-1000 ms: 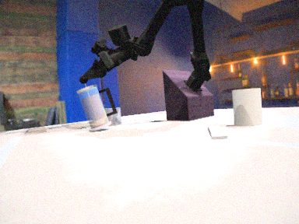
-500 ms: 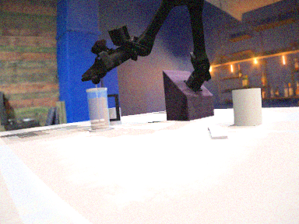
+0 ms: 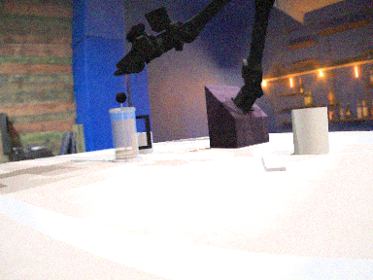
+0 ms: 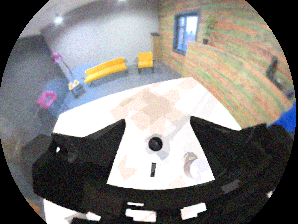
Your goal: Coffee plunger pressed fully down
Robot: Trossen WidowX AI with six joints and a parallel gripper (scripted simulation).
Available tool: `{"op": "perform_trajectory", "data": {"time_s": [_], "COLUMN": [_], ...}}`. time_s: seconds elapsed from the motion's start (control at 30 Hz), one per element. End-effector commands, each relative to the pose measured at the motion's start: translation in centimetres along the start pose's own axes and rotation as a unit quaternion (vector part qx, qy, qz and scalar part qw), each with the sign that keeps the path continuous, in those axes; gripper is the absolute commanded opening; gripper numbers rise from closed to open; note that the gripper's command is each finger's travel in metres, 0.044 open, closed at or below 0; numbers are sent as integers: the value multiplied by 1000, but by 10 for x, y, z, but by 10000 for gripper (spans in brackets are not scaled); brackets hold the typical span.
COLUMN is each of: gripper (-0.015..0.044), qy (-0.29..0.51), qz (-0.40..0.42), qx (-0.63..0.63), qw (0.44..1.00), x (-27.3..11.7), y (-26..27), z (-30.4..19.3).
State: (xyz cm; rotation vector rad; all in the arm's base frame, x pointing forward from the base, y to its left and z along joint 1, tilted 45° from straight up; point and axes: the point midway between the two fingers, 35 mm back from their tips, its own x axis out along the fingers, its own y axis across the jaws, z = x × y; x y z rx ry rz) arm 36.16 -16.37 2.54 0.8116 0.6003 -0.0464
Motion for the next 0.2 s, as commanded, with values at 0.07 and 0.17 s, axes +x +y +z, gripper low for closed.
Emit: {"op": "perform_trajectory", "data": {"time_s": [0.07,0.17], "gripper": [440,440], "qy": [4,4], "qz": [4,4], "qx": [-2,-2], "qw": [1000,1000], "x": [-6,-6], "y": [3,3], "z": [1,1]}}
